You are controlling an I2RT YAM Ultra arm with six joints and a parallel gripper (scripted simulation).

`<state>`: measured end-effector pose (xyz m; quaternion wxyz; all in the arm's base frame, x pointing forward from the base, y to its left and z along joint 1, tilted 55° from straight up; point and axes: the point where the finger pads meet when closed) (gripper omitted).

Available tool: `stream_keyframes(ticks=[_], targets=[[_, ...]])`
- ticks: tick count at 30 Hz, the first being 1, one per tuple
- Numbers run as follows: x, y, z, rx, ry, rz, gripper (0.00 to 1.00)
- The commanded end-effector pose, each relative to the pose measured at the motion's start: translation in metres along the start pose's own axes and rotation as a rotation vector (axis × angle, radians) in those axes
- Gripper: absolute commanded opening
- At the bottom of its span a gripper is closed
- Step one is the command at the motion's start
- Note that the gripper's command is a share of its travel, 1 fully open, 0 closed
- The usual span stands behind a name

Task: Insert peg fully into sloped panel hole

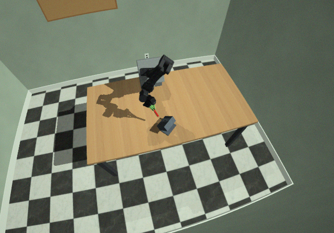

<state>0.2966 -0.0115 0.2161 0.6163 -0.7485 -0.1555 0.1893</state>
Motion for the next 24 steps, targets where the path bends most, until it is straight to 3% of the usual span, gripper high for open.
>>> stream_keyframes(ticks=[1, 24], targets=[[-0.008, -0.009, 0.006, -0.068, -0.026, -0.046, 0.0], [-0.027, -0.014, 0.01, -0.182, -0.057, -0.098, 0.0]])
Point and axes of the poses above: the point where the finger pads meet when closed, its own x axis out along the fingers, its own z axis across the jaws, y = z × x, and after that the axes turned 14 degrees about x, right-handed
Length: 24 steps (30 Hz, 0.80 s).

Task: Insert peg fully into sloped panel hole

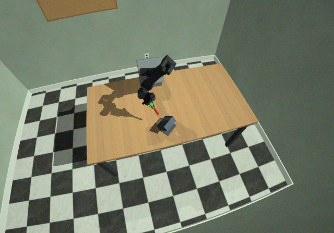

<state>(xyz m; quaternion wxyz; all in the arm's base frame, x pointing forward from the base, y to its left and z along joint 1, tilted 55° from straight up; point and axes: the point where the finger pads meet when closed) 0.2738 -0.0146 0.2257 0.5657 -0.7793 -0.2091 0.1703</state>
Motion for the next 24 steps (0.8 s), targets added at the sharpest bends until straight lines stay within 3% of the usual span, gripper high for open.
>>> stream_keyframes(ticks=[1, 24], targets=[[-0.004, -0.006, 0.003, -0.042, -0.015, -0.023, 0.0], [0.017, -0.008, 0.002, -0.033, -0.02, -0.023, 0.0]])
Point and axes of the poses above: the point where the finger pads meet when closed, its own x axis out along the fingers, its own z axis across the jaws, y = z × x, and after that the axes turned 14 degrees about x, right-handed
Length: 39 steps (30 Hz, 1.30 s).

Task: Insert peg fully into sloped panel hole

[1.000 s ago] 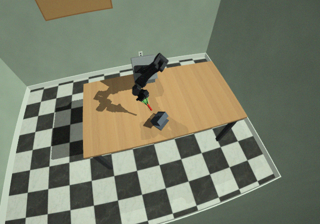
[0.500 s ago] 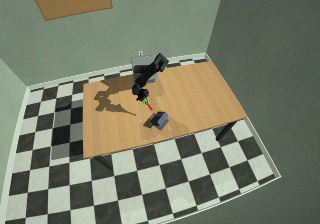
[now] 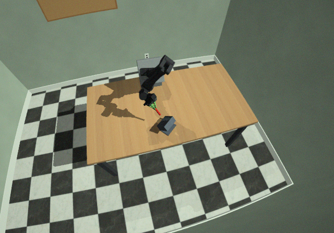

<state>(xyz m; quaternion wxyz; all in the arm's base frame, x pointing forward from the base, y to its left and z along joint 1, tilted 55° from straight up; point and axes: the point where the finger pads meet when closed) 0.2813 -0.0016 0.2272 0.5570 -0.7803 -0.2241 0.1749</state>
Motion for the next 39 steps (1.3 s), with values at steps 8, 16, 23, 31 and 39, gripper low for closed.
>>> stream_keyframes(ticks=[8, 16, 23, 31, 39], targets=[[0.012, -0.005, -0.005, -0.015, 0.008, -0.008, 0.0], [0.022, -0.007, -0.007, -0.015, 0.008, -0.008, 0.0], [0.031, -0.008, -0.008, -0.015, 0.008, -0.009, 0.0], [0.037, -0.009, -0.009, -0.015, 0.008, -0.009, 0.0], [0.043, -0.011, -0.009, -0.015, 0.008, -0.009, 0.0]])
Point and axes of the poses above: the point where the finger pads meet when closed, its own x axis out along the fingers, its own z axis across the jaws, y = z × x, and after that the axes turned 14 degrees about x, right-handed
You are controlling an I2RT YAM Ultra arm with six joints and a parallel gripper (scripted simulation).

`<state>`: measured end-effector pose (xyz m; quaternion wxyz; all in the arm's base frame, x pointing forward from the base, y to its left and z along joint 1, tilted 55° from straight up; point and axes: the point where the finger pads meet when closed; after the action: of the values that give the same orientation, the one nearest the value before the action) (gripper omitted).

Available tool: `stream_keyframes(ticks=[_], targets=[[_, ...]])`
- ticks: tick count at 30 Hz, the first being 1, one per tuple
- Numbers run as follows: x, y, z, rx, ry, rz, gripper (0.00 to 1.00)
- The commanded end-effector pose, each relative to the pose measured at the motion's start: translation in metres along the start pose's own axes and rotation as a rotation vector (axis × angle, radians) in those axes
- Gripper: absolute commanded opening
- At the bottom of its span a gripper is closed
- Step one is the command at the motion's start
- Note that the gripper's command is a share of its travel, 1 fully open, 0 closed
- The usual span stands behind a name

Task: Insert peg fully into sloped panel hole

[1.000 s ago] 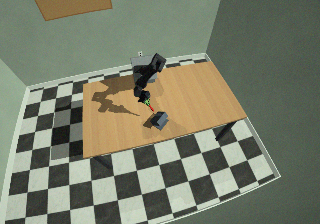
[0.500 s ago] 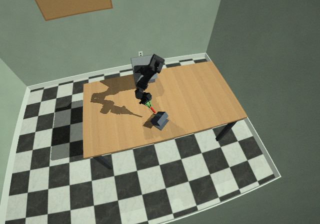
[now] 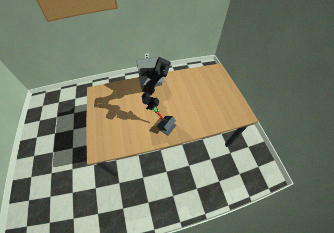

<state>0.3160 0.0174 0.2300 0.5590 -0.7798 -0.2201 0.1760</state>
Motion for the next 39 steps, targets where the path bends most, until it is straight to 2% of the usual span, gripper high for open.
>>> stream_keyframes(ticks=[1, 39], targets=[[0.004, -0.008, -0.005, -0.021, 0.005, -0.016, 0.0], [0.035, -0.011, -0.005, -0.021, 0.005, -0.017, 0.0]])
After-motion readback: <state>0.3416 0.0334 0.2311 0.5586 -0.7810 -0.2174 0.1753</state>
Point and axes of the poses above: the point where the finger pads meet when closed, its own x axis out along the fingers, its own z axis across the jaws, y = z × x, and after that the axes turned 14 degrees about x, right-handed
